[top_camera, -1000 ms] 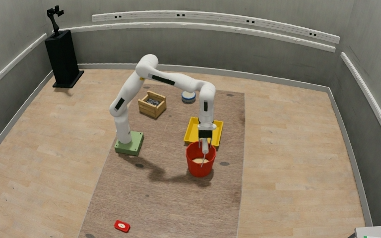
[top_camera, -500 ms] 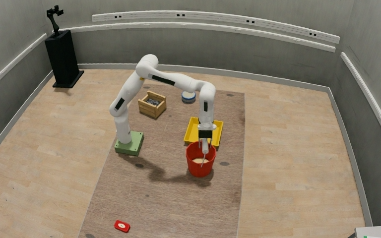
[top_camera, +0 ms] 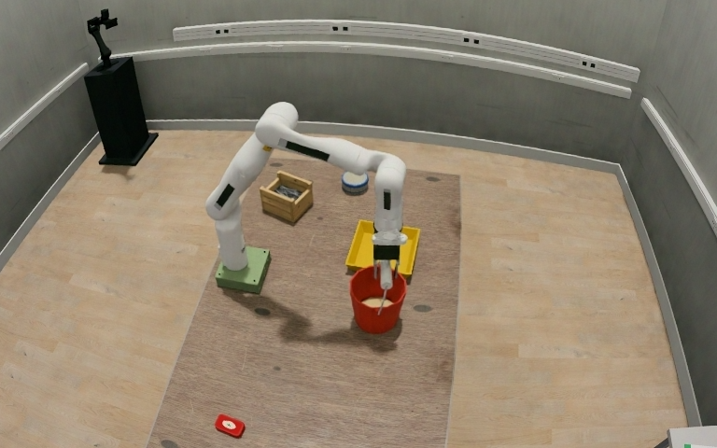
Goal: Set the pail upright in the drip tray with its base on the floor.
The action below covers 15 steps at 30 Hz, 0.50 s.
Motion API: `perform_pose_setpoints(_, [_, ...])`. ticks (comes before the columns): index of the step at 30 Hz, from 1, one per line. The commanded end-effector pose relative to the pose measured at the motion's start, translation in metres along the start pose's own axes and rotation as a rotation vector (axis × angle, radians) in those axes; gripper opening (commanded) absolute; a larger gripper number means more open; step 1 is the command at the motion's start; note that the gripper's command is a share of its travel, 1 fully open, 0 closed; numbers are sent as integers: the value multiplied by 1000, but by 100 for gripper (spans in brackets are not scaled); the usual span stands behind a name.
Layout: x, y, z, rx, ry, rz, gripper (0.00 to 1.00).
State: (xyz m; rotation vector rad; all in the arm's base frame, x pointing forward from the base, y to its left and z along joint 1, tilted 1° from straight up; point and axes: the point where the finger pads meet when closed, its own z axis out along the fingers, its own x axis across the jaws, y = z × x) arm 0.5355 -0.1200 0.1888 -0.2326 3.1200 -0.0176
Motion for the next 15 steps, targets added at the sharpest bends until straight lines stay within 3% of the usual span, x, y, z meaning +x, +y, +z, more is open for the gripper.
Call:
perform_pose_setpoints(1, [0, 0, -1, 1, -2, 0, 100])
perform_pose_setpoints(9, [0, 0, -1, 1, -2, 0, 100])
perform_pose_setpoints(10, [0, 0, -1, 1, -2, 0, 0])
perform_pose_setpoints(15, [0, 0, -1, 1, -2, 0, 0])
